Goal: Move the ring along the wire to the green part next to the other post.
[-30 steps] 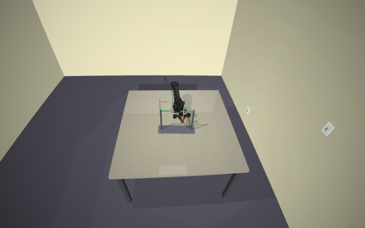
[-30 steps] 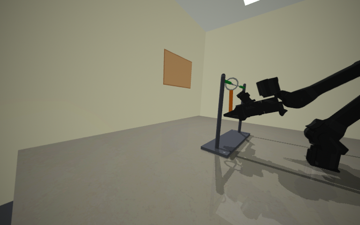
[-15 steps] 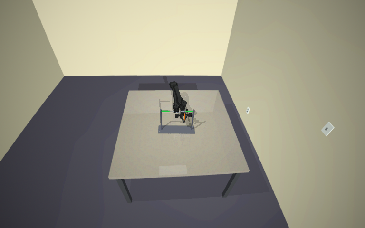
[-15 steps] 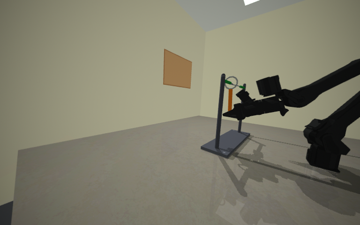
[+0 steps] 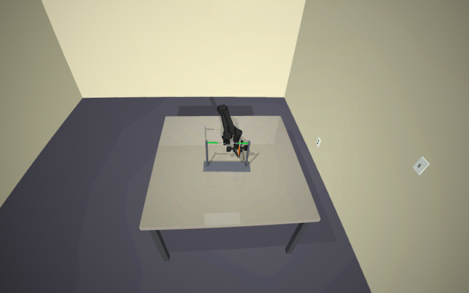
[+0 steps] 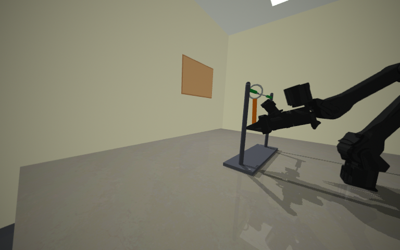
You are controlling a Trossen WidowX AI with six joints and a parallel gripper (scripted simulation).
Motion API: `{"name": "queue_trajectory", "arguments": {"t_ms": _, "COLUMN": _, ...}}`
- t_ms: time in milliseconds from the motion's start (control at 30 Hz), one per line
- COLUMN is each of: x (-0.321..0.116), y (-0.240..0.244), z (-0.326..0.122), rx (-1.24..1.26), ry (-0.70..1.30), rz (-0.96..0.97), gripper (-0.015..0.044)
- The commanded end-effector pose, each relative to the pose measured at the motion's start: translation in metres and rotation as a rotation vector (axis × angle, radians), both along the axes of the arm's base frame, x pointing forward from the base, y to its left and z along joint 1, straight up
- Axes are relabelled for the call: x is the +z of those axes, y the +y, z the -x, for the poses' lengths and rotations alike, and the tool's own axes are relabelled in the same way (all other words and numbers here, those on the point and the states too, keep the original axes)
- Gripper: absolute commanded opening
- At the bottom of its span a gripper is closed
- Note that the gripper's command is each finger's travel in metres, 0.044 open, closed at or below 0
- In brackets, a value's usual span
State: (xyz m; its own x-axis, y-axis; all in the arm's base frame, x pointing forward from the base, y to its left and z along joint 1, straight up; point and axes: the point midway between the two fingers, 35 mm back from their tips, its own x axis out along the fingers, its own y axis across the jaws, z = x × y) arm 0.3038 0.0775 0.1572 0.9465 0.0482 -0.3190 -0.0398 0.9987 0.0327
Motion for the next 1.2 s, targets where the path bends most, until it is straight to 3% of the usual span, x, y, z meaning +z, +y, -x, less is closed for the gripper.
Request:
{"name": "queue_trajectory", "arguments": {"t_ms": 0, "x": -0.001, "y": 0.004, "z": -0.001, "rx": -0.004, "ry": 0.003, "rz": -0.004, "gripper": -0.015}}
{"name": "queue_trajectory", "arguments": {"t_ms": 1167, "x": -0.019, "y": 0.005, "z": -0.001, "rx": -0.003, "ry": 0.003, "rz": -0.004, "gripper": -0.015}}
